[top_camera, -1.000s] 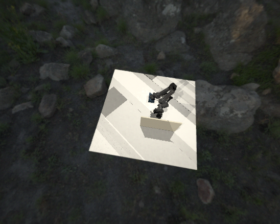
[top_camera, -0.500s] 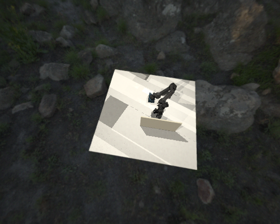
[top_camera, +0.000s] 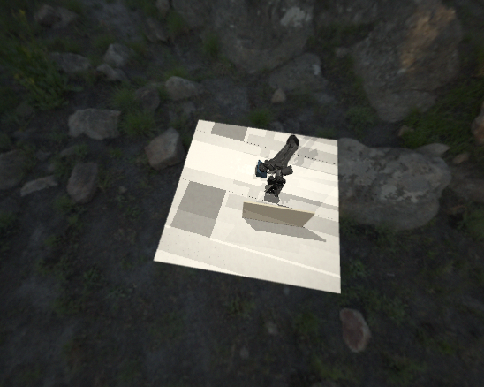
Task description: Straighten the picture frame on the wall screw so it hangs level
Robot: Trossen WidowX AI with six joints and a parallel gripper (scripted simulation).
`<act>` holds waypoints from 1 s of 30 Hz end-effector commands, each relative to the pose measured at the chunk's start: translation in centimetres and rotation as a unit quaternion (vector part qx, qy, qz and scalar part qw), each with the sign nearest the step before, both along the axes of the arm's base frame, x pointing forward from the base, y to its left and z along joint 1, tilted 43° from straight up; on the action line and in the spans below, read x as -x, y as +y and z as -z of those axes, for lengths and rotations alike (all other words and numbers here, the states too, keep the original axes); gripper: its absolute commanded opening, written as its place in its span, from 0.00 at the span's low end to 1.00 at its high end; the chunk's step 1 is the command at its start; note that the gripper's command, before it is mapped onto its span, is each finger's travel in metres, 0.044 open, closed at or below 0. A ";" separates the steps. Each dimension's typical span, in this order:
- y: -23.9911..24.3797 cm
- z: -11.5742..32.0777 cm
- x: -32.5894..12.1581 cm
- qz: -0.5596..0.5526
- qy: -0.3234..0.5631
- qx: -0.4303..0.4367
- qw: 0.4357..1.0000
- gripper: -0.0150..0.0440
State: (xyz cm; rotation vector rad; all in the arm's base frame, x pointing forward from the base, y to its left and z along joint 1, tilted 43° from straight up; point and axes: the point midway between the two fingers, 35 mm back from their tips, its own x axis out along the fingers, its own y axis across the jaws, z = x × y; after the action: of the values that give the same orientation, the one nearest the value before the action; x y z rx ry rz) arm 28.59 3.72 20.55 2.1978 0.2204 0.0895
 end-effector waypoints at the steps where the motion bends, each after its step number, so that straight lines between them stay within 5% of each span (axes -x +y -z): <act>1: -0.2 0.6 1.4 -0.001 -0.002 0.012 1.000 0.69; 10: -2.9 -4.7 2.6 -0.004 -0.028 0.160 0.987 0.69; 30: -3.0 -4.8 2.7 -0.004 -0.029 0.163 0.986 0.69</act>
State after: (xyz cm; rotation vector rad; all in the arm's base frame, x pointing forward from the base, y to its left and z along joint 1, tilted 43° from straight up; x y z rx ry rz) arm 25.89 0.72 25.34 1.8692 0.1957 0.1098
